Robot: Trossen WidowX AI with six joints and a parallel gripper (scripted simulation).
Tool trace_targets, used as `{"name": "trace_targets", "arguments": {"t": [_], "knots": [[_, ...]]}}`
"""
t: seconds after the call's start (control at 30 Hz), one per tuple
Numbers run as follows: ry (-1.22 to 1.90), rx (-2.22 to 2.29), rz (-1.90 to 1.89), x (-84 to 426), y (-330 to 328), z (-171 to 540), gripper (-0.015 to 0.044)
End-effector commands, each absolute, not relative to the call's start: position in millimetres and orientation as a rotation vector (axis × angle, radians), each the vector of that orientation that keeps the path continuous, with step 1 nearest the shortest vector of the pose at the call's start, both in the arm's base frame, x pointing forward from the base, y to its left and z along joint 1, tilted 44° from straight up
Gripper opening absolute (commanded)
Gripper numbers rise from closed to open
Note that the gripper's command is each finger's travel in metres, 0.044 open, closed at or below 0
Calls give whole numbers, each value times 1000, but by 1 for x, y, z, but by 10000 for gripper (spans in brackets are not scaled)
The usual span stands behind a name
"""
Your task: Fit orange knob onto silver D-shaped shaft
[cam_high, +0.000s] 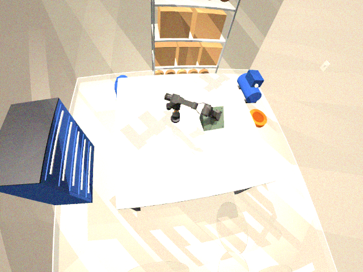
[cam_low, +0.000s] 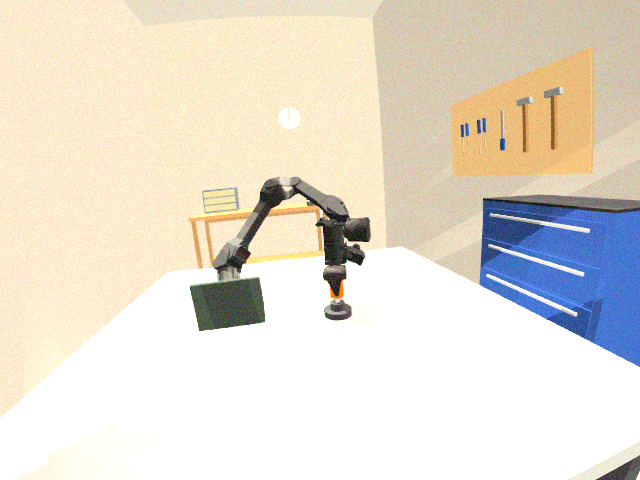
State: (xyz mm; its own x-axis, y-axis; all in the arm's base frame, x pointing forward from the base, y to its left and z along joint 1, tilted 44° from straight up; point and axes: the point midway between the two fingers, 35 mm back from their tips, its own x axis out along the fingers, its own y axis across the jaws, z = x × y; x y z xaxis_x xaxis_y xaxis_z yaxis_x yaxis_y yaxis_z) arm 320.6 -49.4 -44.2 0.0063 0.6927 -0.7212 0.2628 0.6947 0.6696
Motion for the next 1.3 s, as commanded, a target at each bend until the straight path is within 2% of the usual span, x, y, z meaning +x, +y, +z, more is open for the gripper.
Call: {"name": "trace_targets", "arguments": {"t": [0.0, 0.33, 0.6, 1.27], "knots": [[1572, 807, 398, 321, -49, -45, 0], [1575, 814, 392, 321, -52, -41, 0], [1632, 967, 236, 321, -50, -43, 0], [1632, 967, 236, 321, -49, -45, 0]]}}
